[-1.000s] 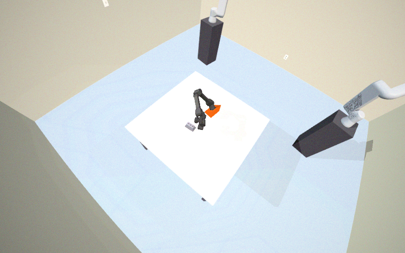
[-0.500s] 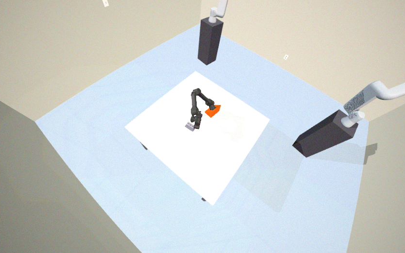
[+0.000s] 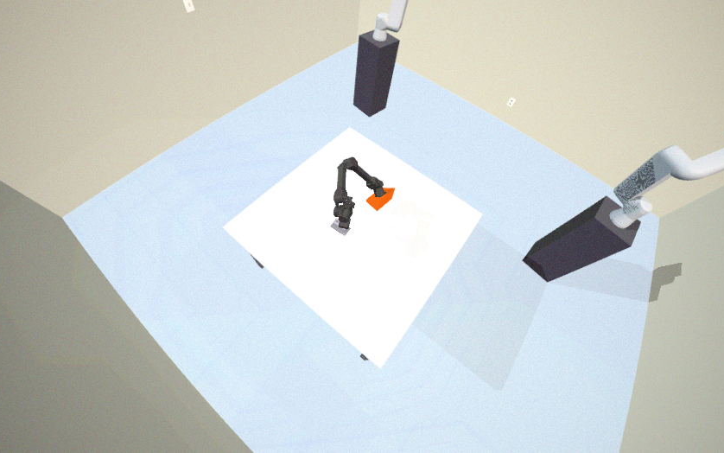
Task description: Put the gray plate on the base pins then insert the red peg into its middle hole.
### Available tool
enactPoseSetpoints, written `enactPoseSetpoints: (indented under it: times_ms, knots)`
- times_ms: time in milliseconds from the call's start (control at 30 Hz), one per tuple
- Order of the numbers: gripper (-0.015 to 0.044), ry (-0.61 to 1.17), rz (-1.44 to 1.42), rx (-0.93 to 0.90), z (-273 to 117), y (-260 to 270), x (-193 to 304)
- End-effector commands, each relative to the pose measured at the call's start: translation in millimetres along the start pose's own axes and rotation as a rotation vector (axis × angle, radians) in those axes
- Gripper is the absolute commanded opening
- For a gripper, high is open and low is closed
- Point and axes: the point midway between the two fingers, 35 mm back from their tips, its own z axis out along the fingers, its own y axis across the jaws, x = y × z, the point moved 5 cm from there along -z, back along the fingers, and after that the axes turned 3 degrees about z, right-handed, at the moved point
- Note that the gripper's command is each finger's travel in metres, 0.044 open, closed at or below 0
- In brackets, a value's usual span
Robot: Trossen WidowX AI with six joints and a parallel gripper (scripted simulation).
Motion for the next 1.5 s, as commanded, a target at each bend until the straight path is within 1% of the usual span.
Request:
enactPoseSetpoints:
  times_ms: [0, 267, 1167, 1467]
  knots:
    - [0.0, -0.008, -0.001, 0.002, 0.3, -1.5, -12.1]
    - [0.0, -0.016, 0.003, 0.01, 2.0, -3.8, -35.7]
    - [0.0, -0.011, 0.009, 0.008, 2.4, -2.0, -36.0]
    - [0.0, -0.015, 0.006, 0.009, 13.1, -2.4, -37.3]
